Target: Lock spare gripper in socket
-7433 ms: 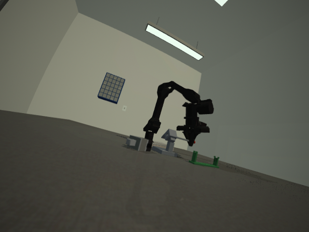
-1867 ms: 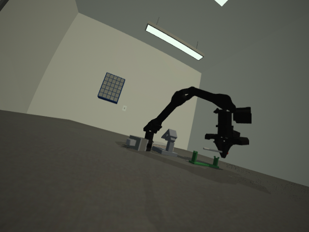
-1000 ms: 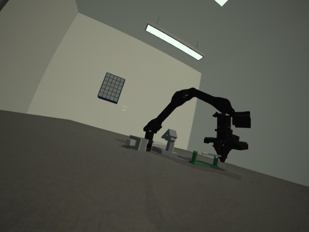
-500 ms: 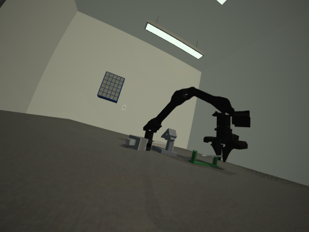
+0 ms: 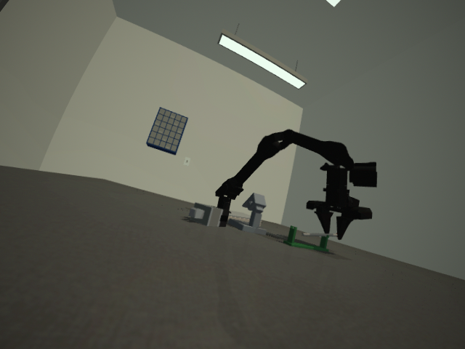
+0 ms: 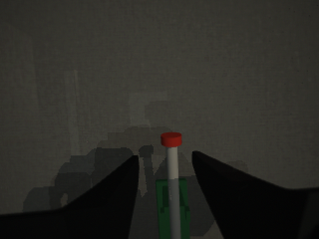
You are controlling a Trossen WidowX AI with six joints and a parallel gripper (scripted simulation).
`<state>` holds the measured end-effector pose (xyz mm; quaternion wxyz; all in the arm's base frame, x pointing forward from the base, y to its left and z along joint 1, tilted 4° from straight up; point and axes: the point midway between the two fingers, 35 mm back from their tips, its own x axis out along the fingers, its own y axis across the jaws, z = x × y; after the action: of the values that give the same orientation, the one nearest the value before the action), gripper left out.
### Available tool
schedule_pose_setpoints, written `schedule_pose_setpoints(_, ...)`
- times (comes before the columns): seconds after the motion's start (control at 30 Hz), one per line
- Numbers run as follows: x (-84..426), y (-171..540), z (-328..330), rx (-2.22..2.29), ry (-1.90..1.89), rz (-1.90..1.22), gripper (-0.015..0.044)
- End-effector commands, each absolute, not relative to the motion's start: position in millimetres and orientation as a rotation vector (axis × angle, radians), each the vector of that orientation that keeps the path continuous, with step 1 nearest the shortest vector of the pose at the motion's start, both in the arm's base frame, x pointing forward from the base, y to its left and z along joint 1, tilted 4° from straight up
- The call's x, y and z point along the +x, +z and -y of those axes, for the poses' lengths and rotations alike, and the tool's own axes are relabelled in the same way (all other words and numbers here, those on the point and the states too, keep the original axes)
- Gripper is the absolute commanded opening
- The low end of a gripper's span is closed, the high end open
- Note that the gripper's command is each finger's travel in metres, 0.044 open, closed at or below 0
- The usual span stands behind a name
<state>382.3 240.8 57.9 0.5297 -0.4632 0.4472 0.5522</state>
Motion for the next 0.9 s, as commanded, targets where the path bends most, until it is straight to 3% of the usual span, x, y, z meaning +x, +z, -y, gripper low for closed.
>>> schedule_pose_setpoints(0.0,382,69,-241,-1.106,1.318,-1.067,0.02)
schedule_pose_setpoints(0.6,377,116,-241,-1.107,1.331,-1.087,0.02)
schedule_pose_setpoints(0.77,377,109,-241,-1.107,1.332,-1.087,0.0331)
schedule_pose_setpoints(0.87,380,126,-224,-1.134,1.305,-1.089,0.0253)
